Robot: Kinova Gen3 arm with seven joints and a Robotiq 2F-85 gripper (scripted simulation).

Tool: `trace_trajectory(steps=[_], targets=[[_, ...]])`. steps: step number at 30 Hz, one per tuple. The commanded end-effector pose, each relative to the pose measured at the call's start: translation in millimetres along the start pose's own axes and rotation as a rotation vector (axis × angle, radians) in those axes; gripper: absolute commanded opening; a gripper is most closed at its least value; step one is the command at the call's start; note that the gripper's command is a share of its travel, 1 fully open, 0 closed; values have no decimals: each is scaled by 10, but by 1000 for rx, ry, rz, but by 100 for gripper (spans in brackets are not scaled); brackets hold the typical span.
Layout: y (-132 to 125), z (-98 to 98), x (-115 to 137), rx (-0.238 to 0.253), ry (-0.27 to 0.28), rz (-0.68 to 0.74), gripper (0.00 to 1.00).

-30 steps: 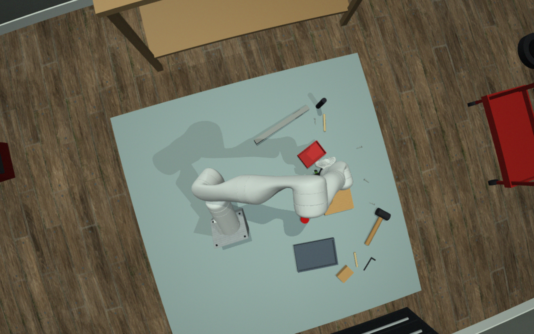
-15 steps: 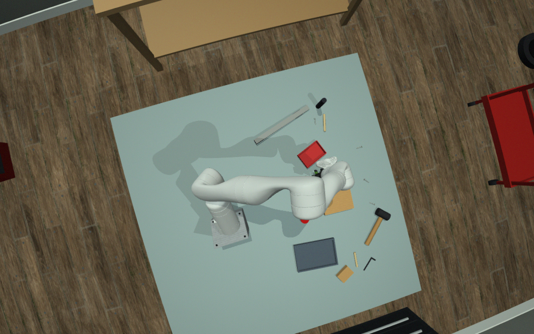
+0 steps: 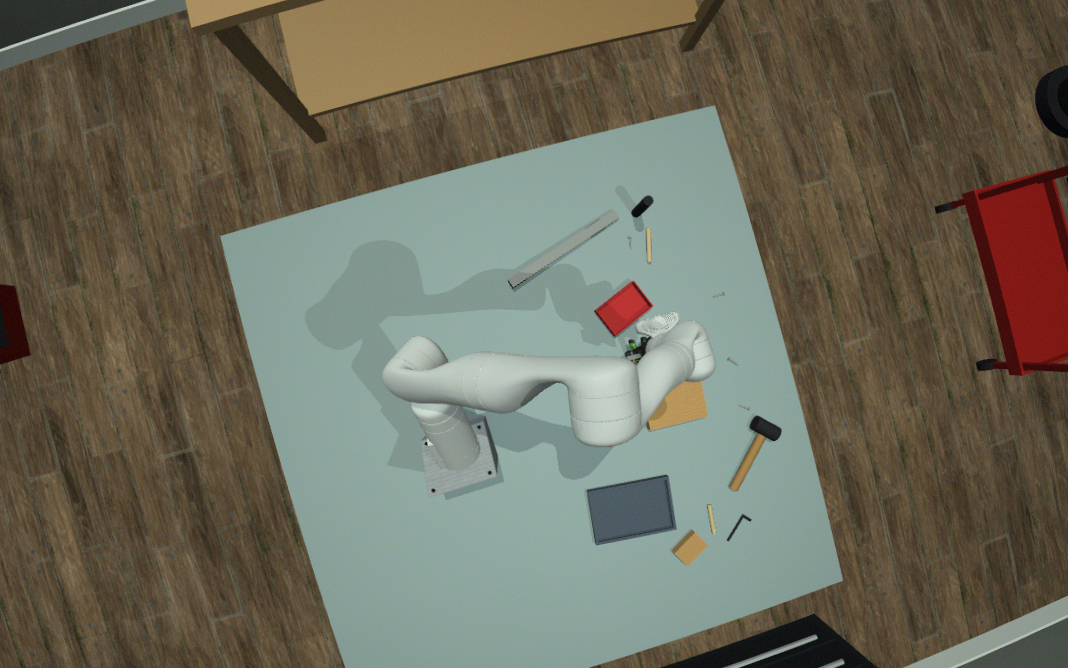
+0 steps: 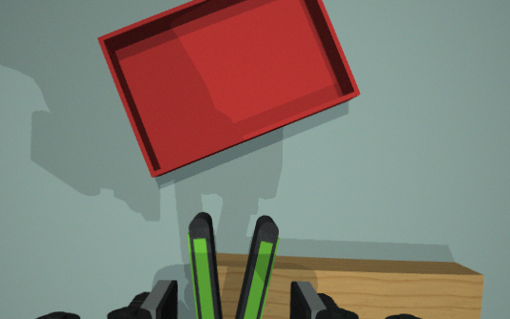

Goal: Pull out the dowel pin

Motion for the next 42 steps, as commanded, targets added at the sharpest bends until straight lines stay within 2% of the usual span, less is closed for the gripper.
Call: trace_trajectory(steps=[1,15,42], targets=[[11,-99,-7,-4,0,-1,54],[11,-303,-9,-4,0,-1,54],[10,-323,-9,-4,0,-1,54]])
Point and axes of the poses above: the point where the finger pads meet when closed, its own z axis out along the fingers, its own y axis across the jaws, x = y × z, the point moved 9 cm from there along -z, back along the fingers, and after that the axes turned 9 degrees about z, right-handed, at the moved point
